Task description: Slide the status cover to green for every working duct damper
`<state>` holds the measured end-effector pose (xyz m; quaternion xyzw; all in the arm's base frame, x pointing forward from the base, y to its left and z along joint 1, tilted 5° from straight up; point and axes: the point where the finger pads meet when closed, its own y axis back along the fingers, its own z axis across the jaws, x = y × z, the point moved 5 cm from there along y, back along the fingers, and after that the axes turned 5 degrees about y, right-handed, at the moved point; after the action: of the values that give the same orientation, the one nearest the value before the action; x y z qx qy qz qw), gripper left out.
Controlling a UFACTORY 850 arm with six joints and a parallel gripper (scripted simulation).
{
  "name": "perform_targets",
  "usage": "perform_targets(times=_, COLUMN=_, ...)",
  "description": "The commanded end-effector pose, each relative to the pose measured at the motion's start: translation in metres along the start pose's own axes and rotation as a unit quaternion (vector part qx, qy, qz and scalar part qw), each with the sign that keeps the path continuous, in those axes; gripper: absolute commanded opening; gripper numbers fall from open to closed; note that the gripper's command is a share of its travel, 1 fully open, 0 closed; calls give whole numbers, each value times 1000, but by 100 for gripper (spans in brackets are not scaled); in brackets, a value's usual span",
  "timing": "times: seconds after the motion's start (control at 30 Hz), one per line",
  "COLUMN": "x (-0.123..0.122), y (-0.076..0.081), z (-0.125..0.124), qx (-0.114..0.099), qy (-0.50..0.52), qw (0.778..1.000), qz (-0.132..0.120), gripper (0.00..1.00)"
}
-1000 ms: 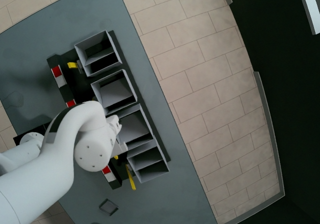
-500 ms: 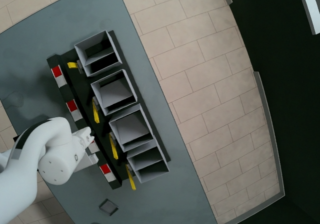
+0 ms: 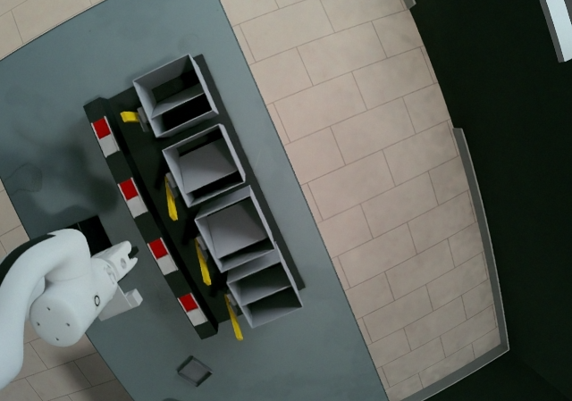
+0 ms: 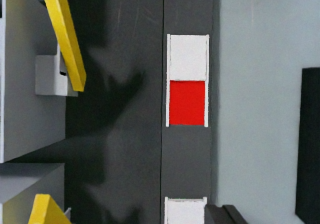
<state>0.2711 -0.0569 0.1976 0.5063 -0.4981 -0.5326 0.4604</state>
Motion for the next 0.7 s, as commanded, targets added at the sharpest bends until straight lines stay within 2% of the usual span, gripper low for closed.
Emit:
perform_targets(times=0.0, x=0, y=-1, z=2, qx=1, qy=0, qw=1000, qz=0, gripper=0)
perform_targets(times=0.27, x=0, y=-12, z=2, qx=1, qy=0, qw=1000, qz=0, gripper=0)
perform_targets(times=0.67, x=0, y=-45, z=2, qx=1, qy=0, qw=1000, qz=0, gripper=0)
